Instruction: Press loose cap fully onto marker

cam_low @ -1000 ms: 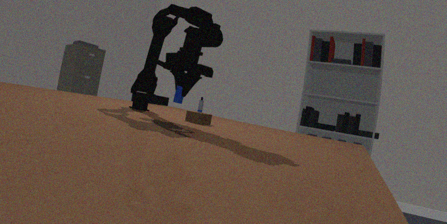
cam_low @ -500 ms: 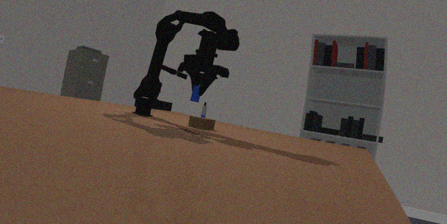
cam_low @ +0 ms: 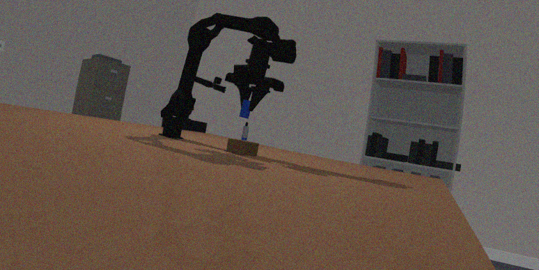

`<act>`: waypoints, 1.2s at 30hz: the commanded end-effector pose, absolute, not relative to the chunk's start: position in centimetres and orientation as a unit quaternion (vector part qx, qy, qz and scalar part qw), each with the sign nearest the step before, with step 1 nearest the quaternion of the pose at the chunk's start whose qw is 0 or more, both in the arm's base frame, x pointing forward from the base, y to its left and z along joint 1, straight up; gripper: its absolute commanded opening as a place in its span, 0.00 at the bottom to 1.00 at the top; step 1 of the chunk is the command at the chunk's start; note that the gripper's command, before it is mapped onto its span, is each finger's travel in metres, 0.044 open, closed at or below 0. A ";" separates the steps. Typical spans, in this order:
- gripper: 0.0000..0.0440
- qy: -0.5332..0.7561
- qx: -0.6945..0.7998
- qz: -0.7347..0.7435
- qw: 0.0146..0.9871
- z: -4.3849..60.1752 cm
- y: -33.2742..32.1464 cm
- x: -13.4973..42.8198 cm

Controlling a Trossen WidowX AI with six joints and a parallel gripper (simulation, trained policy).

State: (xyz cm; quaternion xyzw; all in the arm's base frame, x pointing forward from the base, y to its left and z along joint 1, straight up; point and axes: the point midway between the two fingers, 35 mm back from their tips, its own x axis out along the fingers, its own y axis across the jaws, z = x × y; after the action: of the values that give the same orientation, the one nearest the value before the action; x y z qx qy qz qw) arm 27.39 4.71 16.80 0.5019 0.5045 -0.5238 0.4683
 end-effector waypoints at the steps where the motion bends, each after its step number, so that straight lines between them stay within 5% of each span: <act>1: 0.03 0.507 0.501 -0.519 0.472 17.3 6.1 27.0; 36: 0.00 0.527 0.470 -0.538 0.461 12.3 7.3 26.5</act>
State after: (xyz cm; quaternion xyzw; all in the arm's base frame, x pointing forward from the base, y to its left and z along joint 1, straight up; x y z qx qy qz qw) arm 27.01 7.39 13.89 0.4860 0.5148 -0.5264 0.4709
